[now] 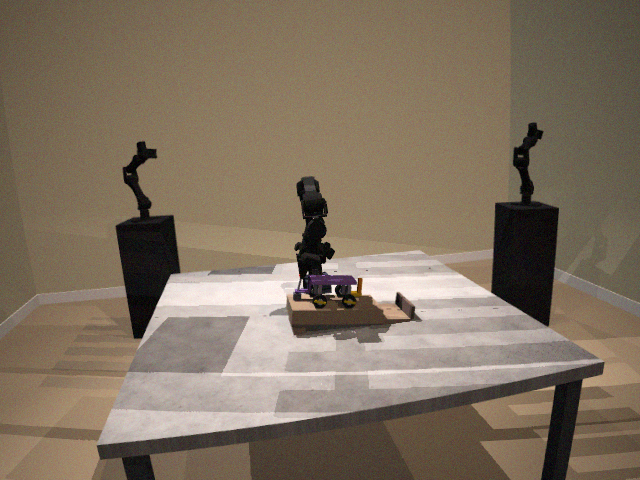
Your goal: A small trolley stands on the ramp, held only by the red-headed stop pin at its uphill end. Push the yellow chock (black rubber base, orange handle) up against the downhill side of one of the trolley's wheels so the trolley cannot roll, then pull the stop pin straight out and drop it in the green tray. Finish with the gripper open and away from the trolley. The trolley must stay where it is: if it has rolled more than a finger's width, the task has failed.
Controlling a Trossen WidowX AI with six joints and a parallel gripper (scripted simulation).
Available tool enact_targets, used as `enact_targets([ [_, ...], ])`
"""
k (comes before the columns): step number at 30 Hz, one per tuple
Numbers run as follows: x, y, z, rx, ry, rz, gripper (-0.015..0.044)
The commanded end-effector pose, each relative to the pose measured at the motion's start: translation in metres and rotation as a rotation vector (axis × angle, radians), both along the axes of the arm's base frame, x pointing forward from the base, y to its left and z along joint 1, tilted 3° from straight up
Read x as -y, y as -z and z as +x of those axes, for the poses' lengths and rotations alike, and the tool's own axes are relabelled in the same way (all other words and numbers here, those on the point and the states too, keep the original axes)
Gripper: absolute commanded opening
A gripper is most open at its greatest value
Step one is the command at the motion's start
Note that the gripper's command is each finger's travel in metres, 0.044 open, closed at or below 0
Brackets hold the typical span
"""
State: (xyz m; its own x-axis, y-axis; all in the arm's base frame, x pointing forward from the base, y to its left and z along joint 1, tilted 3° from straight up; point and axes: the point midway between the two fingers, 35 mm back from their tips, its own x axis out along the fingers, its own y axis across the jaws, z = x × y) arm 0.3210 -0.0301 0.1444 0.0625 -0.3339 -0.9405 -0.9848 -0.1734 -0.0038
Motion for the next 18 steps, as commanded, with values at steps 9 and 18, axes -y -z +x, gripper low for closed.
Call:
enact_targets([
  [9, 0.0005, -0.0099, 0.0014, 0.010, 0.004, -0.004, 0.0000],
  [18, 0.0035, -0.0134, 0.0027, 0.010, 0.004, -0.004, 0.0000],
])
